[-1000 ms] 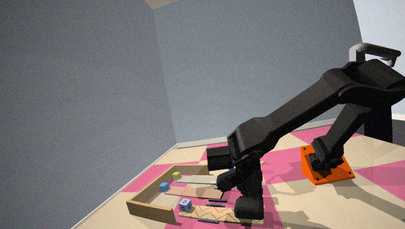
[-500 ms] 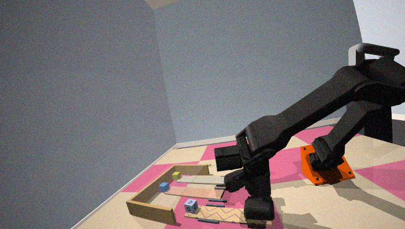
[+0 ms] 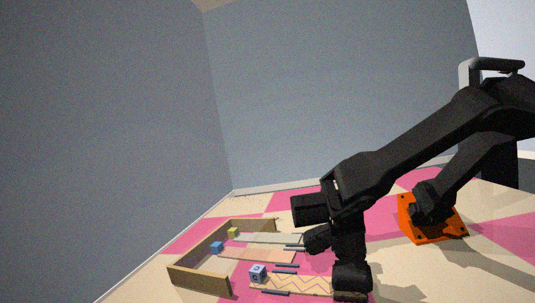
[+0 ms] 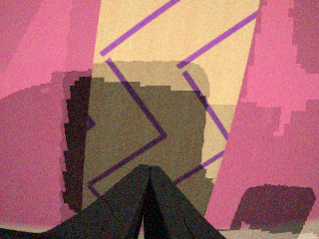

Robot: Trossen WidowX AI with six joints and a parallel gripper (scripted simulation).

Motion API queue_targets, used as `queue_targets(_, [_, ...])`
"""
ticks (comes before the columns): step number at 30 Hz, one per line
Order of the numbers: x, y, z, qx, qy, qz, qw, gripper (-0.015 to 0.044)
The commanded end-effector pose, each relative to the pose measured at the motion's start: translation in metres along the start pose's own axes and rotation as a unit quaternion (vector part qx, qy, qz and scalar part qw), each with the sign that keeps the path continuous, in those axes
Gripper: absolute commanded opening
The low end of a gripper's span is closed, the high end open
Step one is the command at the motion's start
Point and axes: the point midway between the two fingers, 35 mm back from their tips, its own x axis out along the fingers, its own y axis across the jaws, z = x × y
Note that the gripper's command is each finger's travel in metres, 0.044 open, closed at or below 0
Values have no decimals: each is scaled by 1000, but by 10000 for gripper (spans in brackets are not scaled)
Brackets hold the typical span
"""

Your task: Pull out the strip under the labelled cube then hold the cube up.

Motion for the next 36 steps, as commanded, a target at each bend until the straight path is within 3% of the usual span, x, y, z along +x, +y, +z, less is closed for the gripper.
queue_targets(1, [6, -3, -10, 6, 17, -3, 1000, 0])
queue_targets(28, [6, -3, -10, 6, 17, -3, 1000, 0])
queue_targets(36, [-41, 0, 2, 6, 16, -4, 1000, 0])
